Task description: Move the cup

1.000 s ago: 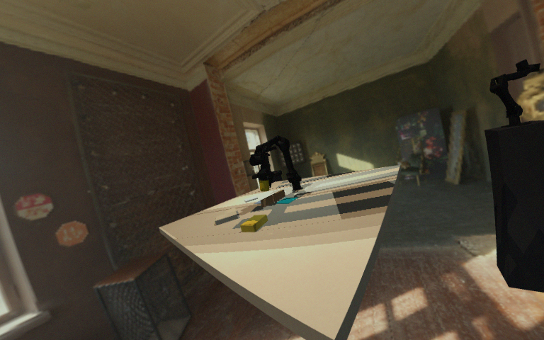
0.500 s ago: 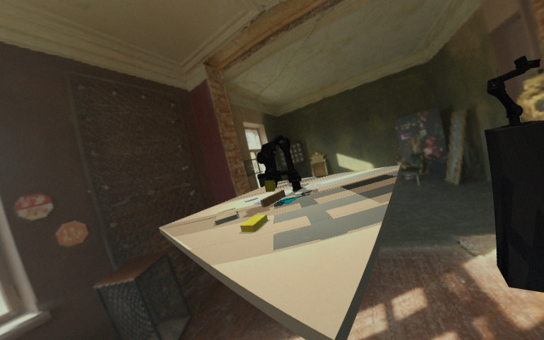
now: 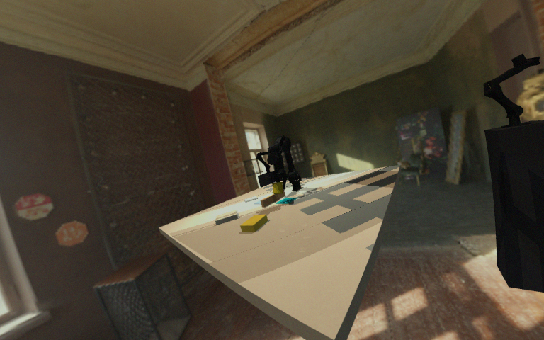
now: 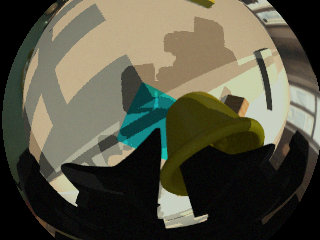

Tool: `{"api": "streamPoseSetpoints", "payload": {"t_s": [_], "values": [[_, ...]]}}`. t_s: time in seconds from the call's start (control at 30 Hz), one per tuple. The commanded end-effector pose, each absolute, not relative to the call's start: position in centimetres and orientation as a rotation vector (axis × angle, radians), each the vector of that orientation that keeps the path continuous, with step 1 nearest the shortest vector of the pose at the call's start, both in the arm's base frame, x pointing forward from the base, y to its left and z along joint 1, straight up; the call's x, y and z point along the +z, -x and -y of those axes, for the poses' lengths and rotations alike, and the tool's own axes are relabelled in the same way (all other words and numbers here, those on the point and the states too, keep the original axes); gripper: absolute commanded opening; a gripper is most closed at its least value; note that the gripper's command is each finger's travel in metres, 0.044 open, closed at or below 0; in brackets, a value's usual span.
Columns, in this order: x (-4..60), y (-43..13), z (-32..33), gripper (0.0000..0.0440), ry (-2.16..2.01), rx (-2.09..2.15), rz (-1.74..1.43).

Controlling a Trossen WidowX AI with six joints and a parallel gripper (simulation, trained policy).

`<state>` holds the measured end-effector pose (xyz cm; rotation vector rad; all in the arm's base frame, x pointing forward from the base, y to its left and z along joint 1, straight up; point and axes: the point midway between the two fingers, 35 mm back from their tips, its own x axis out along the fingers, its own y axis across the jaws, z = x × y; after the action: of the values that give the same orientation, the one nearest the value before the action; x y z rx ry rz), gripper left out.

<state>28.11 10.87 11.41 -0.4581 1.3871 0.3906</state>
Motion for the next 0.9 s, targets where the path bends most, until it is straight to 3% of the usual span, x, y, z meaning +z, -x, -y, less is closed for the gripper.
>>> {"api": "streamPoseSetpoints", "payload": {"t_s": [0.0, 0.6, 0.87], "values": [[10.6, -27.6, -11.5, 0.0000, 0.462, 0.389, -1.387], [6.5, -25.4, -11.7, 0.0029, 0.455, 0.361, -1.392], [6.4, -25.6, -11.8, 0.0083, 0.425, 0.360, -1.361]]}}
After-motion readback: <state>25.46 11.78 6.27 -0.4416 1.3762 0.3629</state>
